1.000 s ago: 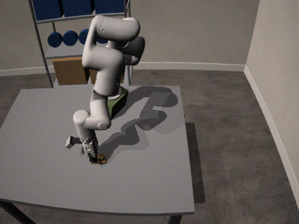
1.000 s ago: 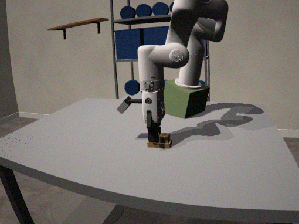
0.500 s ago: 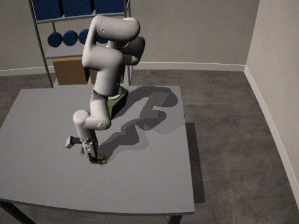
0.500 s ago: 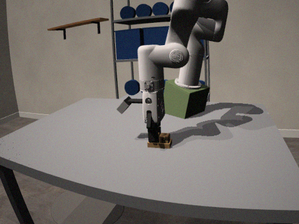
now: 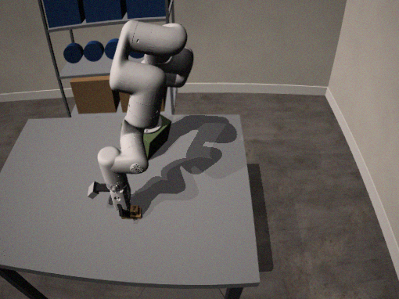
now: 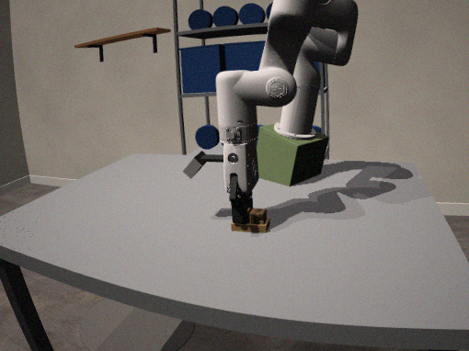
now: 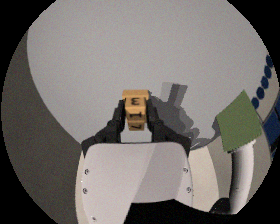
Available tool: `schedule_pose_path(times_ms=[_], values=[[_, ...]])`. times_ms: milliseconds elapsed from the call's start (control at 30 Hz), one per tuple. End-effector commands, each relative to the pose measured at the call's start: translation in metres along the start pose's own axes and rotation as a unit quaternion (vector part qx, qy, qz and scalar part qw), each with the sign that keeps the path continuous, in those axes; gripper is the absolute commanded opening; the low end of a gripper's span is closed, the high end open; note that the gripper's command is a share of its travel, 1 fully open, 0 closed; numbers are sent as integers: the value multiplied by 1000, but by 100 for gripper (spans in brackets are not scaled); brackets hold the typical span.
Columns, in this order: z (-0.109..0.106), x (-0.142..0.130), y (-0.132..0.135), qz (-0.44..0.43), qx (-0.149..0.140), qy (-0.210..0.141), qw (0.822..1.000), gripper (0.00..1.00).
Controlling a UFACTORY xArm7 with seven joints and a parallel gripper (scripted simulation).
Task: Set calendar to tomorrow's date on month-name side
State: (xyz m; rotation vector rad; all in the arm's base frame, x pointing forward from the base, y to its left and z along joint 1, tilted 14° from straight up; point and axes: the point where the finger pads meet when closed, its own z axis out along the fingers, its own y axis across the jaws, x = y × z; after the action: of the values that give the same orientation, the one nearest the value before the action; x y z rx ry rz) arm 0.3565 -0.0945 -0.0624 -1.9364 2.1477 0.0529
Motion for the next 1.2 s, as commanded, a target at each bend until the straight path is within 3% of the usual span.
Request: schedule_pose_path(times_ms=[0, 67, 567, 1167], values=[[-1, 1, -1, 0, 1, 1, 1000, 43], [-1, 1, -1, 0, 1, 1, 1000, 47], [-5, 1, -1, 0, 1, 1, 1000, 47], [-78, 1, -1, 0, 1, 1, 1000, 47]])
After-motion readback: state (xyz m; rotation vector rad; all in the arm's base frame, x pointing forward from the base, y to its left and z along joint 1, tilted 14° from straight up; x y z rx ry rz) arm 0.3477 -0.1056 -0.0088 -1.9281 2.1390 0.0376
